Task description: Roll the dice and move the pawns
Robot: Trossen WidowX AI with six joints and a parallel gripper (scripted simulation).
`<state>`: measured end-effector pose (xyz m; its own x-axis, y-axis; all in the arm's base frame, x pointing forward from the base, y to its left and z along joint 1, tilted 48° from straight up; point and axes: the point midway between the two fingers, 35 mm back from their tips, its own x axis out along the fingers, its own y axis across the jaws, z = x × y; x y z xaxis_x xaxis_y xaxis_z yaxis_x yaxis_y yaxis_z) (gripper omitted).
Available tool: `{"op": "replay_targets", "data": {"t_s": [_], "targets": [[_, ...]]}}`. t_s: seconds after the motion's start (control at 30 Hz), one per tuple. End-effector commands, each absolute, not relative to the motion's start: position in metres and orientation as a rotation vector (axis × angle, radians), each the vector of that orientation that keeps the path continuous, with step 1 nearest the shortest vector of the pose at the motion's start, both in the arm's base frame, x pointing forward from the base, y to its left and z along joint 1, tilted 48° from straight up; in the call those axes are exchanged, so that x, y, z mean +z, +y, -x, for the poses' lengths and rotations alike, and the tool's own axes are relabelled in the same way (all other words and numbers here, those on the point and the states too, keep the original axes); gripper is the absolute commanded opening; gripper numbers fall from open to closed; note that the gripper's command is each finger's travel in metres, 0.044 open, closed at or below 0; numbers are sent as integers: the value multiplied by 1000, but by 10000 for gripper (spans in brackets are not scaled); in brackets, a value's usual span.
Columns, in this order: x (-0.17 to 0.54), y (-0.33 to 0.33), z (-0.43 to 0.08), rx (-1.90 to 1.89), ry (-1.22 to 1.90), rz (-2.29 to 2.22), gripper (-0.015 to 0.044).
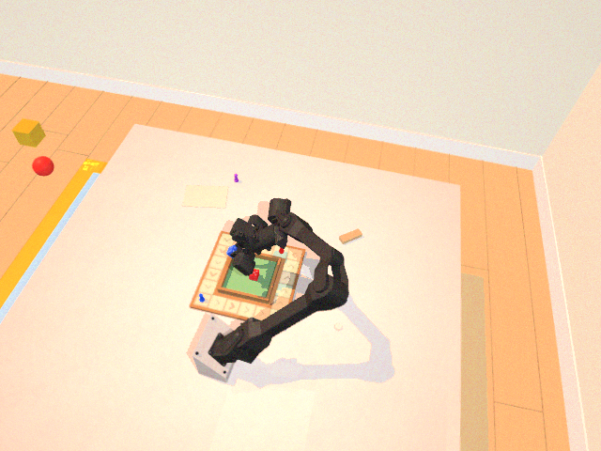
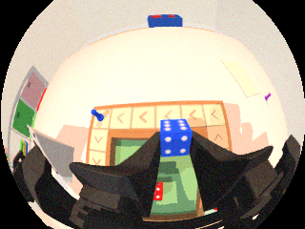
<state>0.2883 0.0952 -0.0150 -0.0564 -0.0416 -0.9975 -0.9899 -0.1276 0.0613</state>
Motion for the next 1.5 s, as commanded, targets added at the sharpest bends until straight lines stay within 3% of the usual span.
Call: {"op": "replay_targets", "data": {"t_s": [0.0,0.2,0.73,1.27,1.47], "targets": [[-15,96,-288,1361,1147,1278,0],[28,106,-299,1361,1147,1278,0],[26,104,-298,1351,1144,1283,0],[54,133,-292,1362,1147,1277,420],[21,120,-288,1135,1511,1557,440]]}}
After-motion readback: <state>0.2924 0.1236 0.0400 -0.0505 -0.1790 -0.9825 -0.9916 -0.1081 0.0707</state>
